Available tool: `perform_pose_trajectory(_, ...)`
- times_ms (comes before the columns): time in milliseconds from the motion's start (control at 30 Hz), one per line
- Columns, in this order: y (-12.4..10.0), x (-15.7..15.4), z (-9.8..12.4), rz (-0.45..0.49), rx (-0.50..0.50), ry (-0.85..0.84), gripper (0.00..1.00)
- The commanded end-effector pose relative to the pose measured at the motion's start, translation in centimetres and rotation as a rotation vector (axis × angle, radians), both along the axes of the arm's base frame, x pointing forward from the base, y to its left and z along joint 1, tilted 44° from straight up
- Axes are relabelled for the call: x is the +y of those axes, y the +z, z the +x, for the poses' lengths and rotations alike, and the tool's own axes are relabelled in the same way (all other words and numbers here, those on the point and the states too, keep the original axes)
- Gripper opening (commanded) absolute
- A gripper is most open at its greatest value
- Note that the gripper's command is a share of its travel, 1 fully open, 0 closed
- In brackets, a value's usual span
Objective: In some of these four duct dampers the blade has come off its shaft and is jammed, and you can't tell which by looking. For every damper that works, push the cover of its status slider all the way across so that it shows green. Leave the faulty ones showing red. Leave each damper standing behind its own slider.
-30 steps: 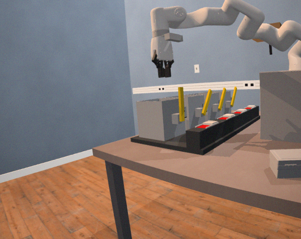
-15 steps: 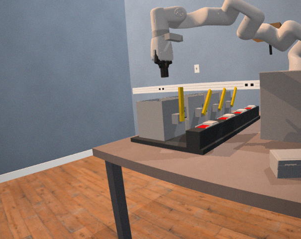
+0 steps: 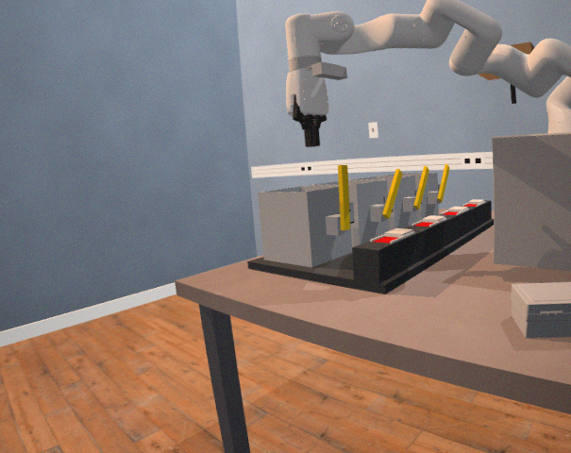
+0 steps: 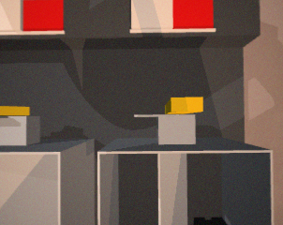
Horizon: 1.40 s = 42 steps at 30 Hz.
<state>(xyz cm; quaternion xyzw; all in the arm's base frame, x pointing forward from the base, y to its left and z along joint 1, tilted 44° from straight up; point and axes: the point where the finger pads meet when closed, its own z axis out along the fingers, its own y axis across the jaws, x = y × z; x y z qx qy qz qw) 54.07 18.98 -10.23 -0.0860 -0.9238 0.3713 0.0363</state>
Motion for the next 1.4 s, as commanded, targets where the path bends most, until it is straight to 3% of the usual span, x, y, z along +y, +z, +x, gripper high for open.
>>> perform_pose_trajectory(0,0.19,0.18,0.12,0.003,-0.004,0.002,0.00)
perform_pose_trajectory(633,0.19,0.18,0.12,0.008,0.021,0.028,0.00)
perform_pose_trajectory(1033,0.20,0.15,0.06,0.066,0.331,0.359,0.00)
perform_pose_trajectory(1100,0.20,0.15,0.06,0.066,0.331,0.359,0.00)
perform_pose_trajectory(1167,0.20,0.14,0.04,0.083,0.421,0.454,0.00)
perform_pose_trajectory(1367,0.20,0.13,0.01,0.110,0.561,0.603,0.00)
